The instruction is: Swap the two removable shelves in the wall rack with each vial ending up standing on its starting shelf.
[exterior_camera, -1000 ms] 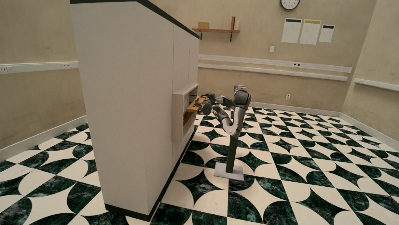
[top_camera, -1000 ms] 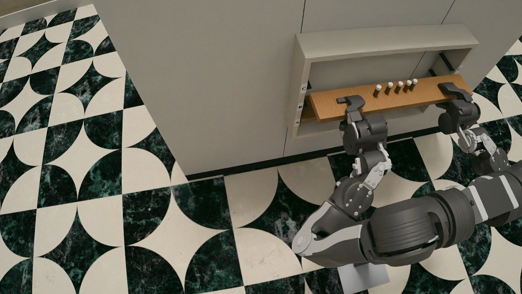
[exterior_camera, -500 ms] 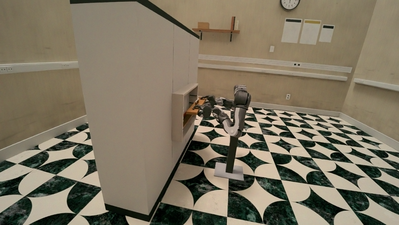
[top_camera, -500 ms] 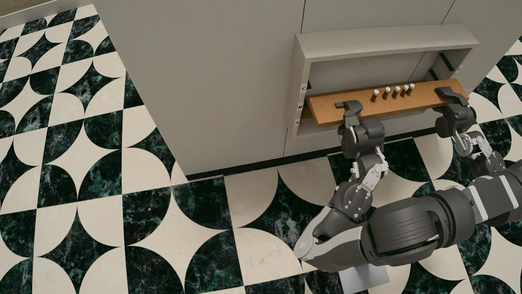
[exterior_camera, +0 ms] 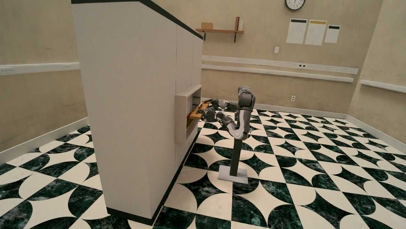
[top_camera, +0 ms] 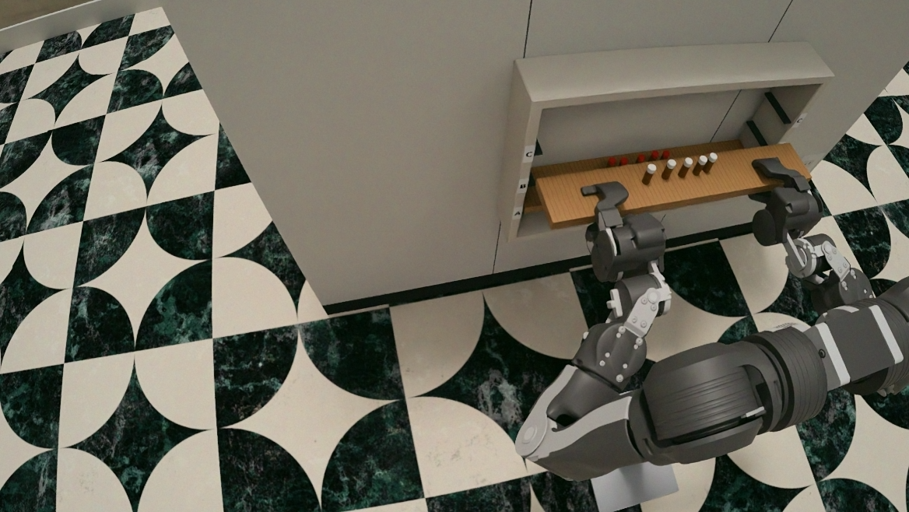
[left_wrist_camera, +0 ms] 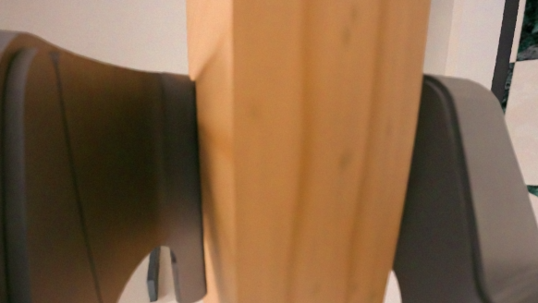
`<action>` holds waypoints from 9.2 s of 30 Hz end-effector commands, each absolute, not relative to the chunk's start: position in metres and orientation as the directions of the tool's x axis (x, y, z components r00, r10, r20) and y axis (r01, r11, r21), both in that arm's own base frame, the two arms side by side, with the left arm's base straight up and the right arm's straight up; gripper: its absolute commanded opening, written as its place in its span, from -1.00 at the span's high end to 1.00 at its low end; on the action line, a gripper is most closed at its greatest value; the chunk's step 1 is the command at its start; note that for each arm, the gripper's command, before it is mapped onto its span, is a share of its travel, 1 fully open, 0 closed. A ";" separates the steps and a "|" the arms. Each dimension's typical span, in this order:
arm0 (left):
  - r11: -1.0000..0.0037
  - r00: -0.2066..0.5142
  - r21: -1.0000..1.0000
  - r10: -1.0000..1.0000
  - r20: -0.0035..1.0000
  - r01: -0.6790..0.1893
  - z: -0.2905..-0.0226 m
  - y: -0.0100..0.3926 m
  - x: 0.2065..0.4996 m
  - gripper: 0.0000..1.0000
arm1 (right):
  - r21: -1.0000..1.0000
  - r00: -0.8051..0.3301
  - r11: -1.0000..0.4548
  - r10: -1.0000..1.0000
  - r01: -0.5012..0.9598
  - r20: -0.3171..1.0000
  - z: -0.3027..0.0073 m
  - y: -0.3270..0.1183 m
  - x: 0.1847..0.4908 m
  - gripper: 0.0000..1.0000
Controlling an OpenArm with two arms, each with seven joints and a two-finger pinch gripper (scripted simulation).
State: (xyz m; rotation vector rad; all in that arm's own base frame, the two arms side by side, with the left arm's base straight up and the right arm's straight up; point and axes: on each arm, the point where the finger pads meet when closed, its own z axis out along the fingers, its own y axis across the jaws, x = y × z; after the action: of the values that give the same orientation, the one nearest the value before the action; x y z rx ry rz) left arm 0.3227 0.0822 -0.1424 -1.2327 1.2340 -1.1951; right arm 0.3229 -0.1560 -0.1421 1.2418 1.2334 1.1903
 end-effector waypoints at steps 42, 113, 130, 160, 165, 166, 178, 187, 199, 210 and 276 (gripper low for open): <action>0.000 0.000 -1.000 -1.000 0.000 0.000 -0.156 0.083 0.350 1.00 | 1.000 0.000 0.000 1.000 0.000 0.000 -0.154 -0.155 0.350 1.00; 0.000 0.000 -1.000 -1.000 0.000 0.000 -0.161 0.083 0.418 1.00 | 1.000 0.000 0.000 1.000 0.000 0.000 -0.161 -0.155 0.418 1.00; 0.000 0.000 -1.000 -1.000 0.000 0.000 -0.167 0.083 0.418 1.00 | 1.000 0.000 0.000 1.000 0.000 0.000 -0.167 -0.155 0.418 1.00; 0.000 0.000 -1.000 -1.000 0.000 0.000 -0.172 0.083 0.418 0.93 | 1.000 0.000 0.000 1.000 0.000 0.000 -0.172 -0.155 0.418 0.93; 0.000 0.000 -1.000 -1.000 0.000 0.000 -0.172 0.083 0.418 0.86 | 1.000 0.000 0.000 1.000 0.000 0.000 -0.172 -0.155 0.418 0.86; 0.000 0.000 -1.000 -1.000 0.000 0.000 -0.172 0.083 0.418 0.84 | 1.000 0.000 0.000 1.000 0.000 0.000 -0.172 -0.155 0.418 0.84; 0.000 0.000 -1.000 -1.000 0.000 0.000 -0.172 0.083 0.418 0.70 | 1.000 0.000 0.000 1.000 0.000 0.000 -0.172 -0.155 0.418 0.70; 0.000 0.000 -1.000 -1.000 0.000 0.000 -0.172 0.083 0.418 0.57 | 1.000 0.000 0.000 1.000 0.000 0.000 -0.172 -0.155 0.418 0.57; 0.000 0.000 -1.000 -1.000 0.000 0.000 -0.172 0.083 0.418 0.42 | 1.000 0.000 0.000 1.000 0.000 0.000 -0.172 -0.155 0.418 0.42; 0.000 0.000 -1.000 -1.000 0.000 0.000 -0.172 0.083 0.413 0.35 | 1.000 0.000 0.000 1.000 0.000 0.000 -0.172 -0.155 0.413 0.35; 0.000 0.000 -1.000 -1.000 0.000 0.000 -0.172 0.083 0.340 0.35 | 1.000 0.000 0.000 1.000 0.000 0.000 -0.172 -0.155 0.340 0.35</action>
State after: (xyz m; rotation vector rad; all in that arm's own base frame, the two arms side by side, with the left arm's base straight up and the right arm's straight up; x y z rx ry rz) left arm 0.3414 0.0834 -0.1719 -1.2069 1.2069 -1.2099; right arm 0.3403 -0.1541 -0.1765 1.2213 1.2222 1.2067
